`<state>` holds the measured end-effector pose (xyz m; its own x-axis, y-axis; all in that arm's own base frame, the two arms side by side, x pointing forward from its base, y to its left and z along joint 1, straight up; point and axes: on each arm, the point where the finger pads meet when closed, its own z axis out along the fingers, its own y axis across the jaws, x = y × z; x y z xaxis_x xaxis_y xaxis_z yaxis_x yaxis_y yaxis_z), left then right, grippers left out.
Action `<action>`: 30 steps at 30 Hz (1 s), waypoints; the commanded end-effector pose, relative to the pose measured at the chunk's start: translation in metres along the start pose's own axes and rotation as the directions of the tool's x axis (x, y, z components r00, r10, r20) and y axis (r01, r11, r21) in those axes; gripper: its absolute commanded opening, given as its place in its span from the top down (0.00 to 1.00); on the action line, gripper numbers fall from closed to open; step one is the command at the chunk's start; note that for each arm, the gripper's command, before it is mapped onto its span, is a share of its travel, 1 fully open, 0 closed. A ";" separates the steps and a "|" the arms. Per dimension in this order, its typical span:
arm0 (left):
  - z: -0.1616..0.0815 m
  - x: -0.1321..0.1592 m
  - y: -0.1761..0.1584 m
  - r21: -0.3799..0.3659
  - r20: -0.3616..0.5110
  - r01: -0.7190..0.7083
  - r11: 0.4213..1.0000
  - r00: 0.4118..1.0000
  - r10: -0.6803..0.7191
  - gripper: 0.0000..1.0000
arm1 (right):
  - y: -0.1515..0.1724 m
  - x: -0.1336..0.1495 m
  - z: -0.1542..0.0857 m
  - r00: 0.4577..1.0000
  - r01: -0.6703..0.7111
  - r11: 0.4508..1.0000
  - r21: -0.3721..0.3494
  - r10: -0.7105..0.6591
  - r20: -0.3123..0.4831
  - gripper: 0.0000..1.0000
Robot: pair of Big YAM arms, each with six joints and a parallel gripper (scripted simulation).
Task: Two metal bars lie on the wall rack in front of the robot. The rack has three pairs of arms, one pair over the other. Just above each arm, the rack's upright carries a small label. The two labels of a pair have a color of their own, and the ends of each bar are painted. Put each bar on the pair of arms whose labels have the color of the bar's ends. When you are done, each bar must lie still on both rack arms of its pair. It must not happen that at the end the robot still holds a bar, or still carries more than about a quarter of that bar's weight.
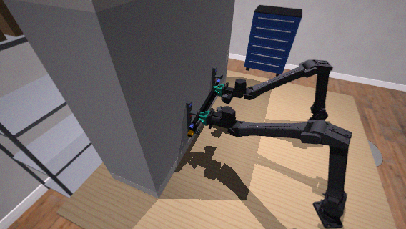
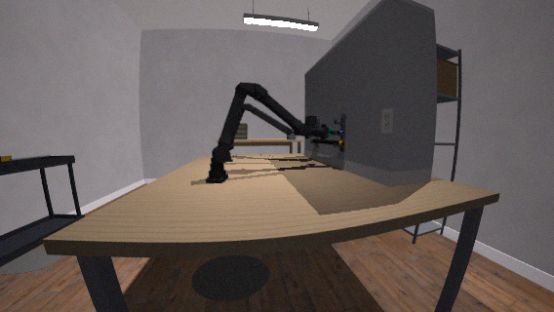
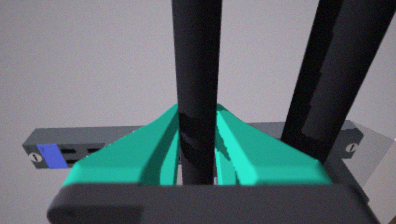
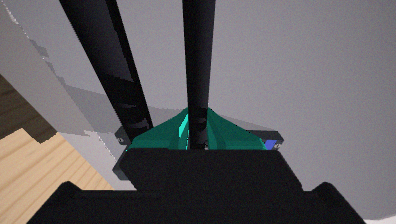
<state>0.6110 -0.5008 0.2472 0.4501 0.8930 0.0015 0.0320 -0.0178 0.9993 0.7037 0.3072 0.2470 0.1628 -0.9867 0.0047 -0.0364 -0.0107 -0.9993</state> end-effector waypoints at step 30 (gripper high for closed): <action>0.008 0.002 0.088 -0.105 -0.007 0.046 0.993 0.999 -0.047 1.00 | -0.084 0.007 0.005 0.999 -0.042 0.996 0.077 0.042 -0.005 1.00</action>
<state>0.6109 -0.5004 0.2472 0.4483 0.8939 0.0022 0.0483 -0.0267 0.9985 0.7012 0.3070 0.2470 0.1673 -0.9859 0.0078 -0.0771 -0.0210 -0.9968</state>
